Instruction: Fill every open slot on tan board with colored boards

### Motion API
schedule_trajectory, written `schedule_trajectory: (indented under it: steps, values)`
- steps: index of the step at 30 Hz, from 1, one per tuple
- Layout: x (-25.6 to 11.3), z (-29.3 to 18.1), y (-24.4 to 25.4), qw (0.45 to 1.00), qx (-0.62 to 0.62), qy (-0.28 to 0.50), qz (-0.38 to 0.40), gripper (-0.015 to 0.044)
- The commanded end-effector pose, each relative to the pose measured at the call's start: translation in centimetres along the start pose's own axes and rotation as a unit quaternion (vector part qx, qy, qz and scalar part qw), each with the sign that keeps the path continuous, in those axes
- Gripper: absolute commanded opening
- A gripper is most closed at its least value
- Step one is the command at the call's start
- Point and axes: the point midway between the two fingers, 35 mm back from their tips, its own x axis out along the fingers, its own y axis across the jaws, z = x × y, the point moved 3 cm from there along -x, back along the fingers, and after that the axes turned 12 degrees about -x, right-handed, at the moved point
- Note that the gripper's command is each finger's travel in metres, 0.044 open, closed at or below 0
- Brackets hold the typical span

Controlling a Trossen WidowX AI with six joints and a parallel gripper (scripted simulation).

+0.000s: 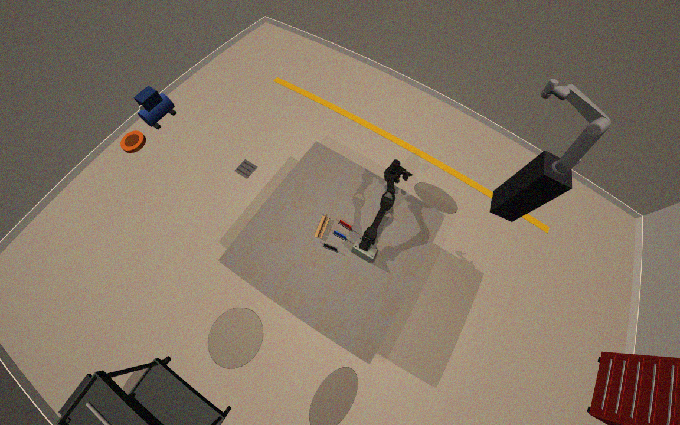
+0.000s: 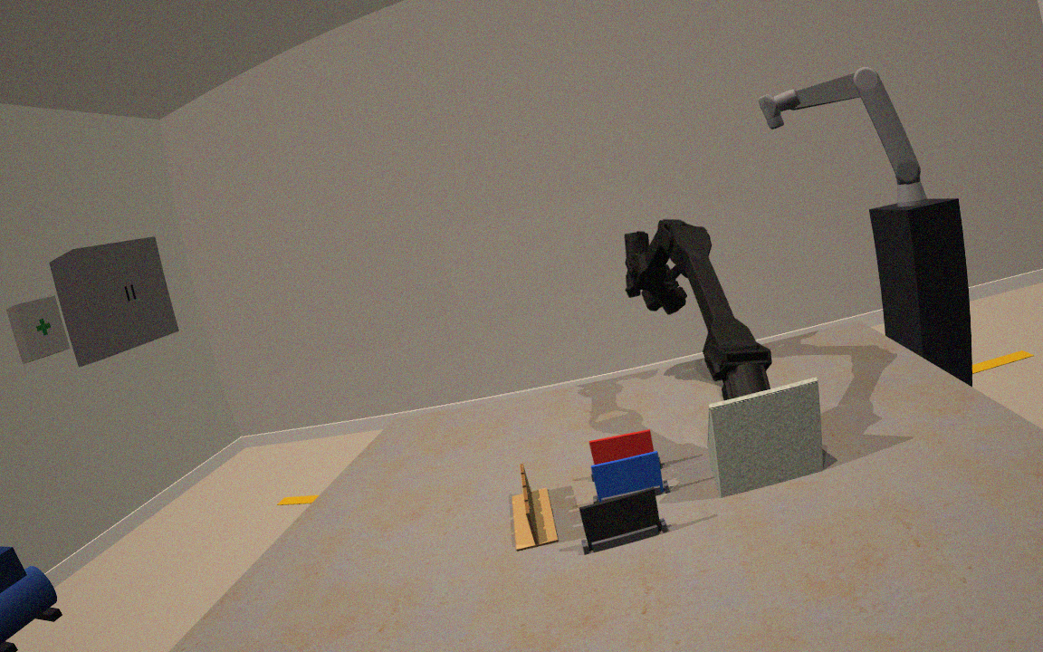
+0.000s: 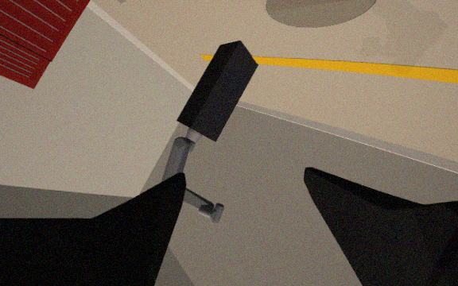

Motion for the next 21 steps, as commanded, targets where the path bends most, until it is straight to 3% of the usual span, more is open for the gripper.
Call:
schedule_trajectory:
  steps: [1, 8, 13, 21]
  values:
    - [-0.2, 0.0, -0.2, 1.0, -0.006, 0.0, -0.004, 0.0374]
    - [-7.7, 0.8, -6.0, 0.962, -0.222, 0.025, -0.154, 0.019]
    - [-12.5, 1.4, -8.2, 0.913, -0.334, 0.061, -0.228, 0.0187]
    - [-22.6, 3.4, -10.6, 0.756, -0.531, 0.175, -0.34, 0.0187]
